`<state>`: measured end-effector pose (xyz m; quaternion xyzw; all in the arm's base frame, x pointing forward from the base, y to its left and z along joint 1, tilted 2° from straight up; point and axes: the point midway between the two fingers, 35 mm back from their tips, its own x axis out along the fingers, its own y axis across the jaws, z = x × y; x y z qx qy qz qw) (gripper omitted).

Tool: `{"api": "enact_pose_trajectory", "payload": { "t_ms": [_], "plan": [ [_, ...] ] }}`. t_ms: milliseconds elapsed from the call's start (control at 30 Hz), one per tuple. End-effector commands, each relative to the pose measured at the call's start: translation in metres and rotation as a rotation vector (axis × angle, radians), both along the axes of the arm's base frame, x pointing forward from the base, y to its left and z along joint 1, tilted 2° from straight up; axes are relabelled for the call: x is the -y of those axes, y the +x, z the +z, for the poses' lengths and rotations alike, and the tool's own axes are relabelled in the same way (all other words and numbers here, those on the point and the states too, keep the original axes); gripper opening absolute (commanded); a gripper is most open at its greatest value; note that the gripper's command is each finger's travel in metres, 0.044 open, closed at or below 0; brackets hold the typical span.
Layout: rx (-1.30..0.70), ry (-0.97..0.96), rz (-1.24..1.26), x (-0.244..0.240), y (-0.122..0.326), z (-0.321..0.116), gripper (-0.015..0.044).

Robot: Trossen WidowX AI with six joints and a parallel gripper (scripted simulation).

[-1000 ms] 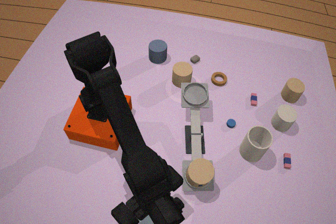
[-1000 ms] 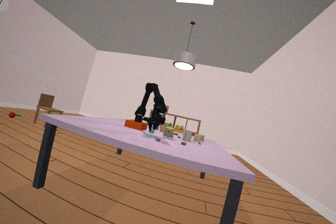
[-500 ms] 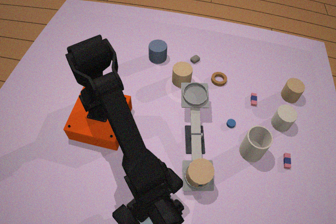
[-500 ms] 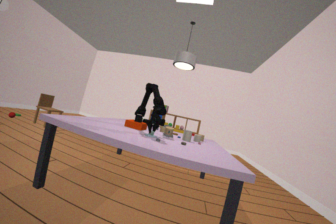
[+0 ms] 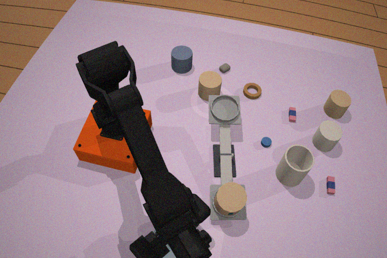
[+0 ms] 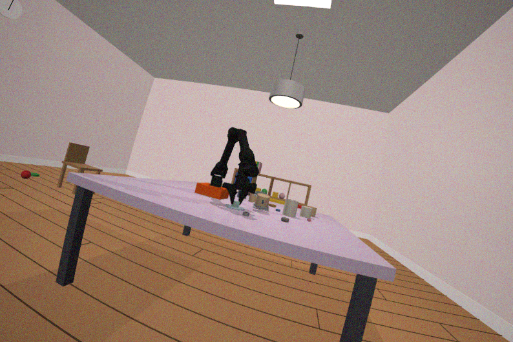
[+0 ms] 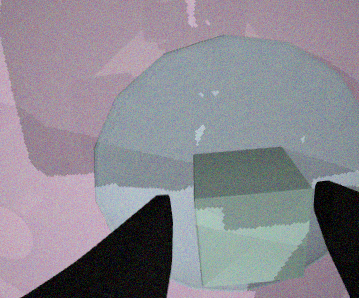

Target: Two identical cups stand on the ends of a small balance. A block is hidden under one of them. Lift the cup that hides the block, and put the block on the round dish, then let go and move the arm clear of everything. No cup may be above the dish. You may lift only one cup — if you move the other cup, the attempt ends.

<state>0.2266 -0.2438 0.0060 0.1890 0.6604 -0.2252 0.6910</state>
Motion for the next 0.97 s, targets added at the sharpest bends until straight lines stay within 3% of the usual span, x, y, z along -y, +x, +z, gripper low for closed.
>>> {"api": "enact_pose_trajectory", "payload": {
  "t_ms": [0, 133, 267, 500, 667, 933],
  "plan": [
    [0.0, -0.001, 0.0, 0.0, 0.0, 0.0, 0.0341],
    [0.0, 0.0, 0.001, 0.0, 0.0, 0.008, 0.044],
    [-0.001, 0.005, 0.005, -0.003, -0.001, 0.049, 0.044],
    [-0.001, 0.005, 0.006, -0.004, -0.002, 0.059, 0.044],
    [0.006, -0.007, 0.003, -0.007, -0.004, 0.101, 0.044],
    [0.006, -0.007, 0.003, -0.007, -0.004, 0.103, 0.044]
  ]
}}
